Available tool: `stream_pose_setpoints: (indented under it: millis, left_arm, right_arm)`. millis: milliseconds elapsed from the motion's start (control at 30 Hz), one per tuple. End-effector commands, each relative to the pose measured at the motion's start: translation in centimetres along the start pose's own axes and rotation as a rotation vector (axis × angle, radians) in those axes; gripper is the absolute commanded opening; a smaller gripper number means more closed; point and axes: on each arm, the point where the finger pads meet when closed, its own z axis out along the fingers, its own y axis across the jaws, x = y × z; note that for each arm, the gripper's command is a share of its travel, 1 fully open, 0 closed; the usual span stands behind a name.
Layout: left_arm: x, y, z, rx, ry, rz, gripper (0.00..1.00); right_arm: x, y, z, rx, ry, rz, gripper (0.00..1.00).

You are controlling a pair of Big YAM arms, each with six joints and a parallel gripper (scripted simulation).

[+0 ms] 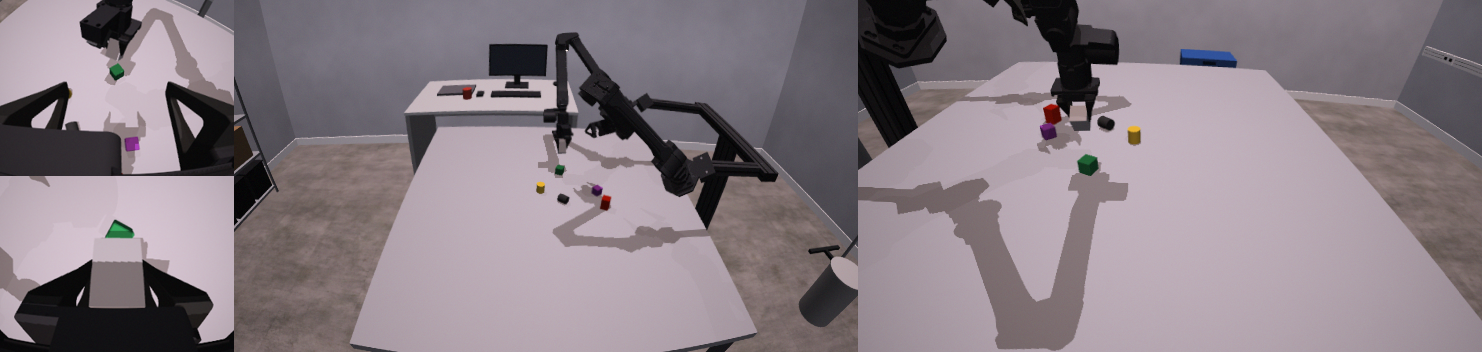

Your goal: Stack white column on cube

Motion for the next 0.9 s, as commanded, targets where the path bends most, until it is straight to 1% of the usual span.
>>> stream_pose_setpoints:
  millis: [0, 100, 200, 267, 300, 400, 533, 600, 733, 767, 867]
  left_arm:
    - [-0.3, -0.1, 0.0, 0.001, -0.004, -0.01, 1.0]
    - [-0.3, -0.1, 0.0, 0.001, -0.004, -0.01, 1.0]
    - [-0.3, -0.1, 0.0, 0.001, -0.004, -0.01, 1.0]
    - [-0.3, -0.1, 0.0, 0.001, -0.004, -0.01, 1.0]
    - [-0.3, -0.1, 0.0, 0.001, -0.004, -0.01, 1.0]
    - [-0.3, -0.1, 0.0, 0.001, -0.004, -0.01, 1.0]
    - [-0.3, -0.1, 0.0, 0.001, -0.004, -0.01, 1.0]
    - [-0.3, -0.1, 0.0, 0.001, -0.004, -0.01, 1.0]
    - [-0.3, -0.1, 0.0, 0.001, -0.004, -0.01, 1.0]
    - [-0.3, -0.1, 0.0, 0.001, -0.004, -0.01, 1.0]
    - [-0.3, -0.1, 0.0, 0.001, -0.004, -0.01, 1.0]
  right_arm:
    - [-1.8, -0.7, 0.2, 0.021, 0.092, 0.046, 0.35]
    - [-1.6, -0.1, 0.3, 0.006, 0.263, 0.034, 0.35]
    - [-1.0, 0.0, 0.2, 0.016, 0.439, 0.029, 0.35]
    - [-1.0, 0.0, 0.2, 0.016, 0.439, 0.029, 0.35]
    - [-0.6, 0.0, 0.2, 0.016, 0.499, 0.03, 0.35]
    - [-0.6, -0.2, -0.2, 0.029, 0.604, 0.011, 0.35]
    - [-0.5, -0.2, -0.3, 0.029, 0.658, -0.011, 0.35]
    - [0.4, -0.6, -0.4, 0.022, 0.679, -0.013, 0.35]
    - [0.5, -0.2, -0.5, 0.016, 0.68, -0.022, 0.35]
    - [0.7, -0.5, -0.9, 0.024, 0.679, -0.011, 0.35]
    - [0.8, -0.4, -1.0, 0.023, 0.679, -0.012, 0.35]
